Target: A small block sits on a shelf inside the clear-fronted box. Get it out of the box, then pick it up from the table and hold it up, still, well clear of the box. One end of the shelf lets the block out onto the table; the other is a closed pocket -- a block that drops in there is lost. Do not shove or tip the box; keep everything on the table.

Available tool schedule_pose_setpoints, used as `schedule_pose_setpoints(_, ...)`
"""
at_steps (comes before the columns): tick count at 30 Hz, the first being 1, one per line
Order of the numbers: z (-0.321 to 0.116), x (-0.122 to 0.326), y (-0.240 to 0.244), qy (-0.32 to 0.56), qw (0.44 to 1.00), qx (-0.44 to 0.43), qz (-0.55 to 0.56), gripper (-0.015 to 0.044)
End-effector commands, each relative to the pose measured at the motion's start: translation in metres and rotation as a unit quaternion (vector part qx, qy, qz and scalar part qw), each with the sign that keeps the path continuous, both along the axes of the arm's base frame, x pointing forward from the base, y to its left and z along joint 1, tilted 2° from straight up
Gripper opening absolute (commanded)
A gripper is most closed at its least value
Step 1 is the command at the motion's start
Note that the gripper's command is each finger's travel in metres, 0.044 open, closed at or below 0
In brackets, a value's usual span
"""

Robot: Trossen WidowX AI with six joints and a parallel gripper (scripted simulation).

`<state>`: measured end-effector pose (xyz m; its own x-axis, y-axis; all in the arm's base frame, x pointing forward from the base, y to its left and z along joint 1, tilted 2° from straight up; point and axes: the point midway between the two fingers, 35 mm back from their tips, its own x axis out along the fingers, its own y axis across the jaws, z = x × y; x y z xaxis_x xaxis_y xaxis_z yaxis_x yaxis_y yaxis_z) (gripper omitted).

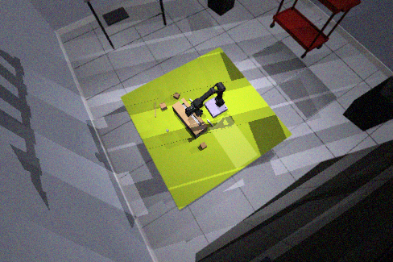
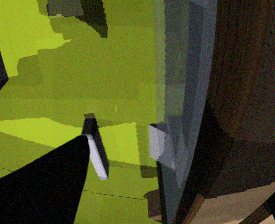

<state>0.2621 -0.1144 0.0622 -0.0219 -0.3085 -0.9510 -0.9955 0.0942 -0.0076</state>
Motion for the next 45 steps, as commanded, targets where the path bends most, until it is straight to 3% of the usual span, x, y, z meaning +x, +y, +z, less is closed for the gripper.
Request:
schedule_pose_setpoints(1, 0.0, 0.001, -0.004, -0.001, 1.0, 0.001, 0.002, 0.04)
schedule_pose_setpoints(45, -0.001, -0.006, -0.082, 0.0, 1.0, -0.002, 0.002, 0.04)
